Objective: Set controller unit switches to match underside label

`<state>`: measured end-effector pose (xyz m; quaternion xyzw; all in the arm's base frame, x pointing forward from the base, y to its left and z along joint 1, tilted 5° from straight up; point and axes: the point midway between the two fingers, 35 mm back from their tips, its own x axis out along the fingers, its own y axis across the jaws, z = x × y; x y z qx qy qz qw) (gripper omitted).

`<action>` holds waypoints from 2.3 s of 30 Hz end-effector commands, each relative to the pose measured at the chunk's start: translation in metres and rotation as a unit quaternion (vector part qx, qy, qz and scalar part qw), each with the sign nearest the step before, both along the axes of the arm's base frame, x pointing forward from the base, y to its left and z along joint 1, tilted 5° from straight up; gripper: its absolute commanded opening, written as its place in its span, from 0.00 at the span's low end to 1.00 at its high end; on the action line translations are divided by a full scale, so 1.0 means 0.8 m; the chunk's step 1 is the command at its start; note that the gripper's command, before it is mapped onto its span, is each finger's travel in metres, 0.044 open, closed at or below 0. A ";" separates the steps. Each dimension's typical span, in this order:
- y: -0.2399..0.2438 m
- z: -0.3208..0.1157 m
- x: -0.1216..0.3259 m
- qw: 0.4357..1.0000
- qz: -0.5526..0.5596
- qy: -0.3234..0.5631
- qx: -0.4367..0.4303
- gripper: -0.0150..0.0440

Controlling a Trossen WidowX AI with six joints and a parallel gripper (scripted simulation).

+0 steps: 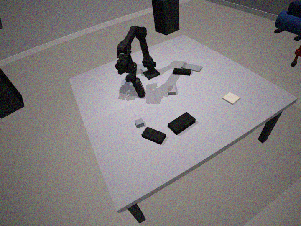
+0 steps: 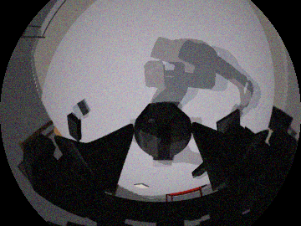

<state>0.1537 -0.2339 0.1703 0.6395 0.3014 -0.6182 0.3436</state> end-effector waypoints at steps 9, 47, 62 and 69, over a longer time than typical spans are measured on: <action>-0.011 -0.006 -0.007 1.000 0.000 0.014 -0.011 0.83; -0.040 -0.015 -0.027 0.999 -0.002 0.028 -0.030 0.83; -0.051 -0.021 -0.035 0.999 -0.002 0.028 -0.030 0.83; -0.056 -0.024 -0.039 0.999 -0.002 0.028 -0.030 0.83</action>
